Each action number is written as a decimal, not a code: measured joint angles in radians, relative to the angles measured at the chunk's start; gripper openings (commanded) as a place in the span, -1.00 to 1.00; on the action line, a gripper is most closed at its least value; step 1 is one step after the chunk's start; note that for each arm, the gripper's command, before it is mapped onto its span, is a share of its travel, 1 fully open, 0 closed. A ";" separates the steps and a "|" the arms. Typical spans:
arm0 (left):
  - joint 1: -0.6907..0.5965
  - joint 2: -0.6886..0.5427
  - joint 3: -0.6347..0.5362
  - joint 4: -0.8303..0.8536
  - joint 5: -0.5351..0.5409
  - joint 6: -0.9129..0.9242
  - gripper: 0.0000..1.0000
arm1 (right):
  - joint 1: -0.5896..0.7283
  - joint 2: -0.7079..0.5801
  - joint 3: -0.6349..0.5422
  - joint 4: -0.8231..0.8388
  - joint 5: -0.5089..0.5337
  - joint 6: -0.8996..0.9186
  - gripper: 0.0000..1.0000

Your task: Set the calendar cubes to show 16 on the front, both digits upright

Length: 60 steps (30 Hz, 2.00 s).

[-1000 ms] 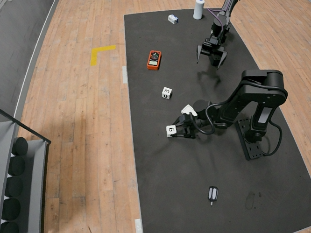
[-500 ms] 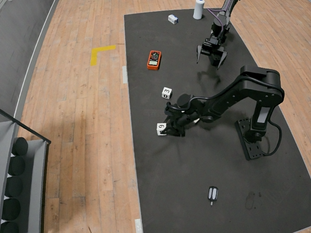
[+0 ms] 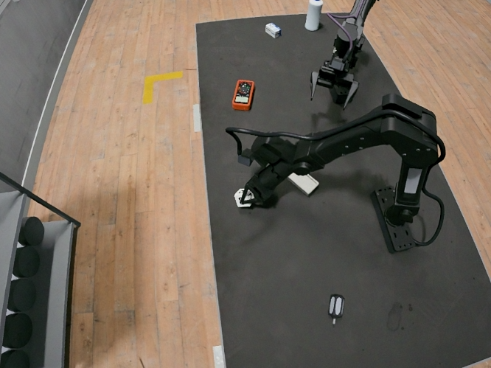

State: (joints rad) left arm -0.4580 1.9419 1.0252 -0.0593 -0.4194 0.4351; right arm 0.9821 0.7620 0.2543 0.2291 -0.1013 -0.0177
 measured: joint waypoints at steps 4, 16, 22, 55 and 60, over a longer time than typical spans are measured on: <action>-0.005 0.029 0.095 -0.172 -0.001 0.090 -0.29 | 0.000 0.000 0.000 0.000 0.000 0.000 1.00; -0.010 0.126 0.382 -0.643 -0.009 0.353 -0.29 | 0.000 0.000 0.000 0.000 0.000 0.000 1.00; -0.010 0.196 0.505 -0.866 -0.025 0.467 -0.29 | 0.000 0.000 0.000 0.000 0.000 0.000 1.00; -0.023 0.349 0.661 -1.187 -0.062 0.578 -0.29 | 0.000 0.000 0.000 0.000 0.000 0.000 1.00; -0.023 0.371 0.661 -1.187 -0.062 0.578 -0.29 | 0.000 0.000 0.000 0.000 0.000 0.000 1.00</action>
State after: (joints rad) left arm -0.4812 2.3127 1.6863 -1.2461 -0.4812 1.0126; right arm 0.9821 0.7620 0.2543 0.2291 -0.1013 -0.0177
